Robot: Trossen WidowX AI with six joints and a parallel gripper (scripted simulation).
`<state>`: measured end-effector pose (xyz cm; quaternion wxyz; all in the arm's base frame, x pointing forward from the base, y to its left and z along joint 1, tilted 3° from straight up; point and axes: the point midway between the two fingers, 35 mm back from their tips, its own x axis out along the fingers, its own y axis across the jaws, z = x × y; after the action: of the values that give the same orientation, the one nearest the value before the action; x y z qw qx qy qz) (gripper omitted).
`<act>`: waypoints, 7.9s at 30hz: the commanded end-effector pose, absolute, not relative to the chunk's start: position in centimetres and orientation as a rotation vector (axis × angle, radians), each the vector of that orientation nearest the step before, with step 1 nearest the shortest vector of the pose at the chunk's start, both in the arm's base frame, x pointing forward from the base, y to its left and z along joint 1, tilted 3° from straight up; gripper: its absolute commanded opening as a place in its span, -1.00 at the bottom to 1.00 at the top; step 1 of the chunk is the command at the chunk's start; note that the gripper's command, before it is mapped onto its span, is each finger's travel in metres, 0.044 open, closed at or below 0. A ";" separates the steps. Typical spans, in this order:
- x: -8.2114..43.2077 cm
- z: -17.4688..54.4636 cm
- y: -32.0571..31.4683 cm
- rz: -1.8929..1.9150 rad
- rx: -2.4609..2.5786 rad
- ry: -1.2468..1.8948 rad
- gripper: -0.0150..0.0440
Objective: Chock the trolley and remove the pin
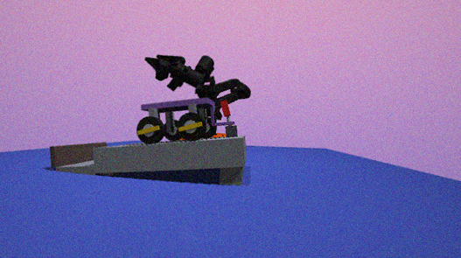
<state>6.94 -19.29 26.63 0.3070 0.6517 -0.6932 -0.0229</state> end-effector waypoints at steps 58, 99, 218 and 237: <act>21.1 9.7 10.6 -1.567 1.696 0.871 0.15; 21.4 3.4 10.8 -1.575 1.689 0.874 0.15; 20.7 14.5 10.4 -1.204 1.312 1.166 -0.49; 20.7 14.5 10.4 -0.728 0.821 1.398 -0.49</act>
<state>20.78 10.43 14.48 0.6093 0.3949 0.5896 -0.3539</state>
